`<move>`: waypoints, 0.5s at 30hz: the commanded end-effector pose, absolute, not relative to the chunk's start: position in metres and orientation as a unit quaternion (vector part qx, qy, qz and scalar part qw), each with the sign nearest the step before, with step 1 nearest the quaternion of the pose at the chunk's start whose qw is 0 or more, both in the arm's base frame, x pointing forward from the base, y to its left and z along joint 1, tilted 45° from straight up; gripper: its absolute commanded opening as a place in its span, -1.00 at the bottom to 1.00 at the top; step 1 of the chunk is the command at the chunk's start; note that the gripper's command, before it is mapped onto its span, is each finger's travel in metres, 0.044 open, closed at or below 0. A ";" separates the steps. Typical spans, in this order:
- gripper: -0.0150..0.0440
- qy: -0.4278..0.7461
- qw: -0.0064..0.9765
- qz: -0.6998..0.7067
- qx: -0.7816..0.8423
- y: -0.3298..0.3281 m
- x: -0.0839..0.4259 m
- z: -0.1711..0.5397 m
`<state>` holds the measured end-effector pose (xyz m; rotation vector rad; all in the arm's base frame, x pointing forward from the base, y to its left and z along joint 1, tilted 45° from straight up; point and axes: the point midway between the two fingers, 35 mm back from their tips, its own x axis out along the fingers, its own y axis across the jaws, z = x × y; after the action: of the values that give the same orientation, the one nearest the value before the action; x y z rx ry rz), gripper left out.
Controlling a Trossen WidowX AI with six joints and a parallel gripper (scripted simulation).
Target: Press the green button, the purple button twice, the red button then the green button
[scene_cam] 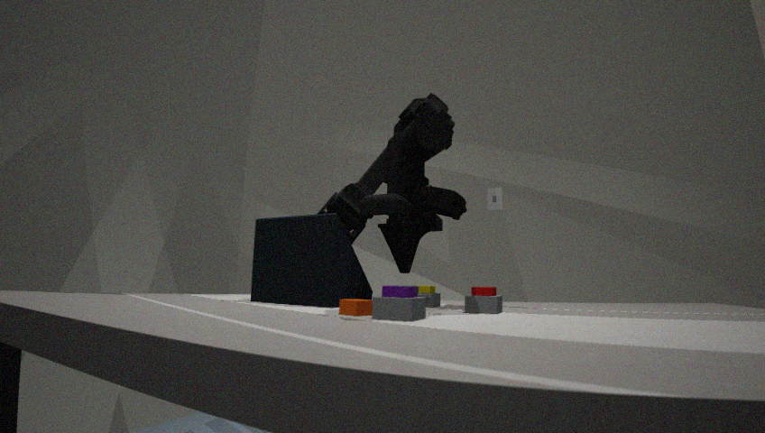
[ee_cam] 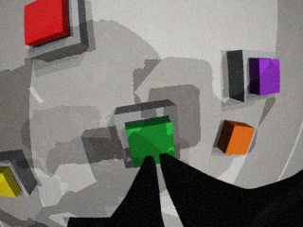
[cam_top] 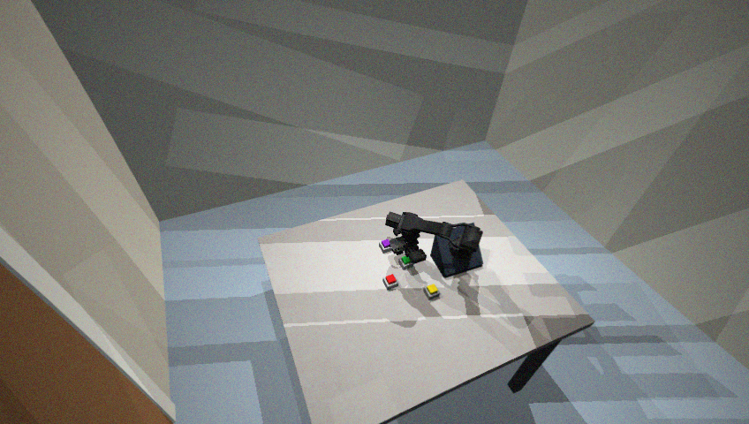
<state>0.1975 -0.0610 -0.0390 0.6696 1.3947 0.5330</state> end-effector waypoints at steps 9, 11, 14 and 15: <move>0.38 0.633 0.689 0.222 0.275 -0.026 0.250 0.055; 0.56 0.632 0.690 0.221 0.273 -0.008 0.256 0.081; 0.82 0.628 0.691 0.225 0.279 0.021 0.260 0.123; 0.86 0.627 0.690 0.228 0.282 0.030 0.259 0.137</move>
<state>0.2586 -0.0004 0.0926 0.6108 1.4089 0.4995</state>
